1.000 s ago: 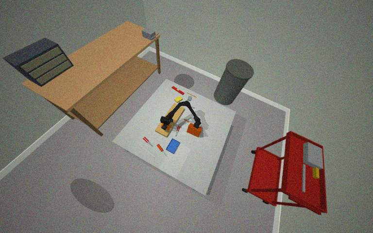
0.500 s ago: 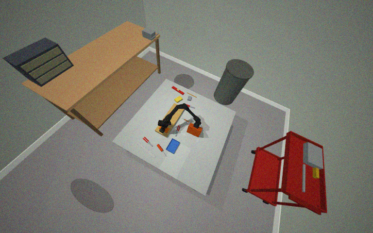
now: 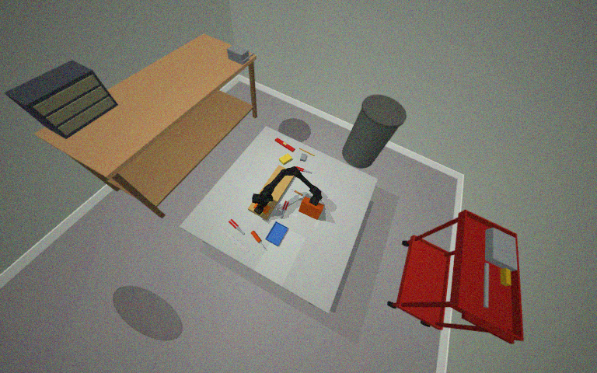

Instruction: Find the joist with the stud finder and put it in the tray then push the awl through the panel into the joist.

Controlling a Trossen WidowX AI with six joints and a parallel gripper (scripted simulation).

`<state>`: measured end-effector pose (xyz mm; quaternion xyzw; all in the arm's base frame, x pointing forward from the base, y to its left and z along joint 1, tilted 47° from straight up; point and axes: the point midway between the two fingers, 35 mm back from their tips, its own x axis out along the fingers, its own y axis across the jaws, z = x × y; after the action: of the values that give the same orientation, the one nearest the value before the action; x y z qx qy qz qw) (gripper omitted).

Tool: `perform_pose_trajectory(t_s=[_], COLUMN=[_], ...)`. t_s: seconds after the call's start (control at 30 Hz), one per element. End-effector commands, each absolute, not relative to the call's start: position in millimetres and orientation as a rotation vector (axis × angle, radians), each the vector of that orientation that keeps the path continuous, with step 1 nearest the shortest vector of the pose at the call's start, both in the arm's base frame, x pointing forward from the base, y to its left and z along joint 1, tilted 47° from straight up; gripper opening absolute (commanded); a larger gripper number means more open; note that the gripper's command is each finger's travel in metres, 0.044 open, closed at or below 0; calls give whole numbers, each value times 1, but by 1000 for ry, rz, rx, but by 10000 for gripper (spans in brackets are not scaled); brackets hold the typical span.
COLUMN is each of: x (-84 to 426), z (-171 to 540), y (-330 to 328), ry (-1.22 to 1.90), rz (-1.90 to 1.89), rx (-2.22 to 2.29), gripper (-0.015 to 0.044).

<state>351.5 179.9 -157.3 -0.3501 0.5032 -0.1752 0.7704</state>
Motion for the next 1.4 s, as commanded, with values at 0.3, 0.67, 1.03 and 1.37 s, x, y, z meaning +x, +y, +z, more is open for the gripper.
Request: perform_pose_trajectory(t_s=[0.3,0.67,1.03,1.37], x=[354,357,360,363], z=[-134,-108,-82,-59], y=[155,130,104,81], ry=[1094,1094,1094,1094], rz=[-381,-382,-383,-384], rx=[-761,-764,-765,-767], gripper=[0,0,0,0])
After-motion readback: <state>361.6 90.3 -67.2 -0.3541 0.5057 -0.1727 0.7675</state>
